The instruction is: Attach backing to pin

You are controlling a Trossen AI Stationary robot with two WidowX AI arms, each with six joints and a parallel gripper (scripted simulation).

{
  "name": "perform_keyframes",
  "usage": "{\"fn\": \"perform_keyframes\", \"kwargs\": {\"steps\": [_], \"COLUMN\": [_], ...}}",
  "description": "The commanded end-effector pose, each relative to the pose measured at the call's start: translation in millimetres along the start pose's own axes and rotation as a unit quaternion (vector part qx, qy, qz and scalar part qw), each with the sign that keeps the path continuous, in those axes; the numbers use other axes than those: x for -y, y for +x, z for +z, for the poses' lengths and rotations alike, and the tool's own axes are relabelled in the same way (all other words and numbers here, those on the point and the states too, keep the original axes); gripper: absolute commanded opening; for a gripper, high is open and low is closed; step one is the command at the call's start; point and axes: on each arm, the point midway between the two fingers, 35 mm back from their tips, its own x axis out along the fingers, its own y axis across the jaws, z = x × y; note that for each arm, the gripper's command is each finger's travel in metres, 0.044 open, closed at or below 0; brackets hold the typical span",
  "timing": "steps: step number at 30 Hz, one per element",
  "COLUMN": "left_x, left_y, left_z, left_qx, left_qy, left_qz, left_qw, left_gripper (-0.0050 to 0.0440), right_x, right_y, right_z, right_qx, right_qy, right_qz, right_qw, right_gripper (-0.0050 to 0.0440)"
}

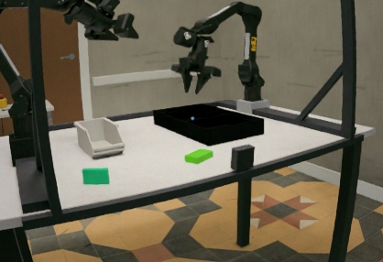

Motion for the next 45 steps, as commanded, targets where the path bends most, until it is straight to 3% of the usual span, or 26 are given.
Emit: {"fn": "perform_keyframes", "kwargs": {"steps": [1, 8, 16, 22, 24, 34, 39, 41, 45], "left_x": [0.3, 0.3, 0.3, 0.3, 0.3, 0.3, 0.3, 0.3, 0.3], "left_y": [-4.0, -4.0, -4.0, -4.0, -4.0, -4.0, -4.0, -4.0, -4.0], "left_z": [8.2, 8.2, 8.2, 8.2, 8.2, 8.2, 8.2, 8.2, 8.2], "left_qx": [0.01, 0.01, 0.01, 0.01, 0.01, 0.01, 0.01, 0.01, 0.01], "left_qy": [-0.008, -0.008, -0.008, -0.008, -0.008, -0.008, -0.008, -0.008, -0.008], "left_qz": [-0.004, -0.004, -0.004, -0.004, -0.004, -0.004, -0.004, -0.004, -0.004], "left_qw": [1.0, 1.0, 1.0, 1.0, 1.0, 1.0, 1.0, 1.0, 1.0], "left_gripper": [0.044, 0.044, 0.044, 0.044, 0.044, 0.044, 0.044, 0.044, 0.044], "right_x": [2.3, -0.7, -4.9, -7.6, -7.6, -16.1, -19.4, -19.4, -20.4], "right_y": [1.6, 10.7, 25.2, 35.3, 35.3, 56.1, 63.0, 63.0, 64.7], "right_z": [10.8, 16.9, 26.6, 33.3, 33.3, 47.4, 51.9, 51.9, 53.1], "right_qx": [0.002, -0.007, -0.024, -0.035, -0.035, -0.054, -0.059, -0.059, -0.061], "right_qy": [-0.094, -0.216, -0.408, -0.529, -0.529, -0.742, -0.801, -0.801, -0.821], "right_qz": [0.016, 0.036, 0.066, 0.085, 0.085, 0.121, 0.131, 0.131, 0.134], "right_qw": [0.995, 0.976, 0.91, 0.844, 0.844, 0.657, 0.581, 0.581, 0.551], "right_gripper": [0.013, 0.013, 0.013, 0.013, 0.013, 0.013, 0.013, 0.013, 0.013]}}
